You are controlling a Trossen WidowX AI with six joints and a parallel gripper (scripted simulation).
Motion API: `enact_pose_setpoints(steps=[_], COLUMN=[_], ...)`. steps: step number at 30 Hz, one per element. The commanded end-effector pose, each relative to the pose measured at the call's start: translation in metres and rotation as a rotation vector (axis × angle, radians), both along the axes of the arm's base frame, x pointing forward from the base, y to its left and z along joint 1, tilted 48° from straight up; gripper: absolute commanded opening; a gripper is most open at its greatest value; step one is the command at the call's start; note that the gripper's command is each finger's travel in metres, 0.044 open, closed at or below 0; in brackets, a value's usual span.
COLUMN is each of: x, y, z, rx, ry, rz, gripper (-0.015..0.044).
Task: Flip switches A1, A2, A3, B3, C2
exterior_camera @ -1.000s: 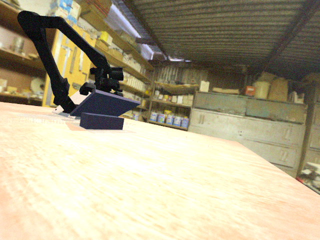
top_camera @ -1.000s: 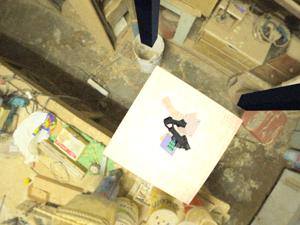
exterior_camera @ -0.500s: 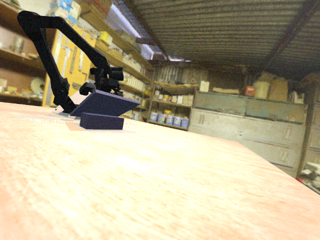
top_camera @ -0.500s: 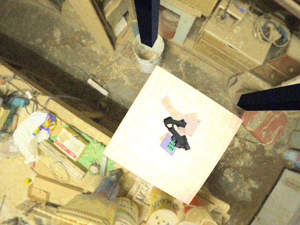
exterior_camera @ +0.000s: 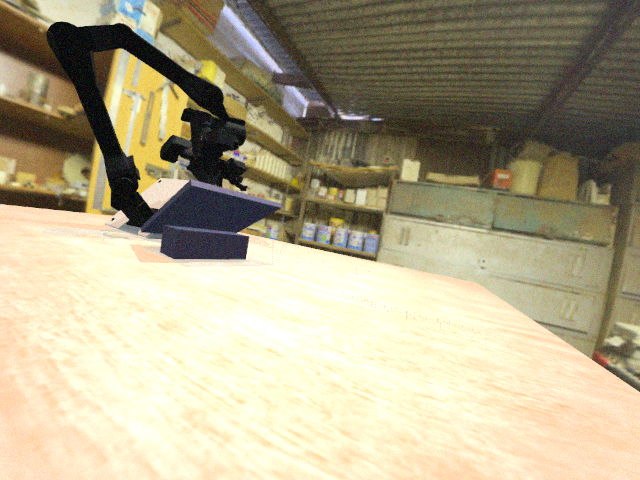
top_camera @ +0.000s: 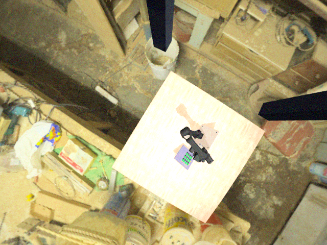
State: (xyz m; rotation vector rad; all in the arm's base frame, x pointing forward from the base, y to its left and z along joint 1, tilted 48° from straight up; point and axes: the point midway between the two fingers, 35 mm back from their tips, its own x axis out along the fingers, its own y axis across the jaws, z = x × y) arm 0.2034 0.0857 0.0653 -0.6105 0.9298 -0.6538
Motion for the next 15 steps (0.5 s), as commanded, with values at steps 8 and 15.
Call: enact_pose_setpoints(steps=[8, 15], x=[0.0295, 0.0295], y=[0.0058, 0.0058], z=[0.0301, 0.0301], rx=[0.003, 0.003], ry=[-0.007, -0.007], rz=[-0.008, -0.008], gripper=[0.0000, 0.0000])
